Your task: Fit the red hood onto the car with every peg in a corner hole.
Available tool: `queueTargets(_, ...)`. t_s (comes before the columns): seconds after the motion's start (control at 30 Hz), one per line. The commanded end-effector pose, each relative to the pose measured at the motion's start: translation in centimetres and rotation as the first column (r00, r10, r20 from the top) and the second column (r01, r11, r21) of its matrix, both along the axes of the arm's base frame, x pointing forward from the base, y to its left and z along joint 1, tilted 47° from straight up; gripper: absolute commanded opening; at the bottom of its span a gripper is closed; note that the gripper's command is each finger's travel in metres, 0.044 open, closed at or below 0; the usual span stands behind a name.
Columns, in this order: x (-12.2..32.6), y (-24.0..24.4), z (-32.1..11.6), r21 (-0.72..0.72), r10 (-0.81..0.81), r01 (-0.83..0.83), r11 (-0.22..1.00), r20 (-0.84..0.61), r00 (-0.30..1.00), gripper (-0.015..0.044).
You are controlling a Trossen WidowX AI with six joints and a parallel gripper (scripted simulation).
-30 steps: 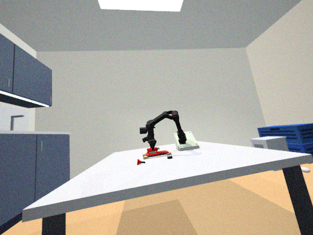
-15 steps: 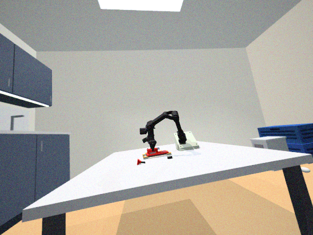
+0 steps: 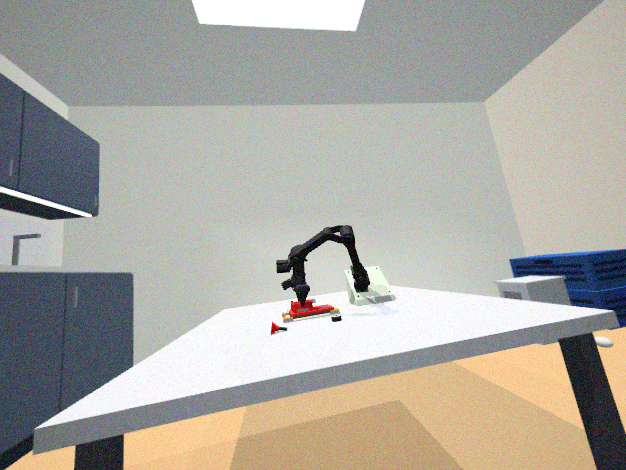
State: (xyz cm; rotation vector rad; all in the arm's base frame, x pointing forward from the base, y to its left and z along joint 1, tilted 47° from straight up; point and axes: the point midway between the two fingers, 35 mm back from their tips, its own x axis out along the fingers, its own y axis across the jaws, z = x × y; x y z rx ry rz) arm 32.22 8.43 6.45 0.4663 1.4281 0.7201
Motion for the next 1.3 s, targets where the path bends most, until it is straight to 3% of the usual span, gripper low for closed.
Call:
queueTargets(0.0, -0.07, 0.06, -0.06, 0.0, 0.0, 0.0, 1.0, -0.004, 1.0, 0.0)
queueTargets(1.27, -0.04, 0.19, -0.19, 0.0, 0.0, 0.0, 1.0, -0.004, 1.0, 0.0)
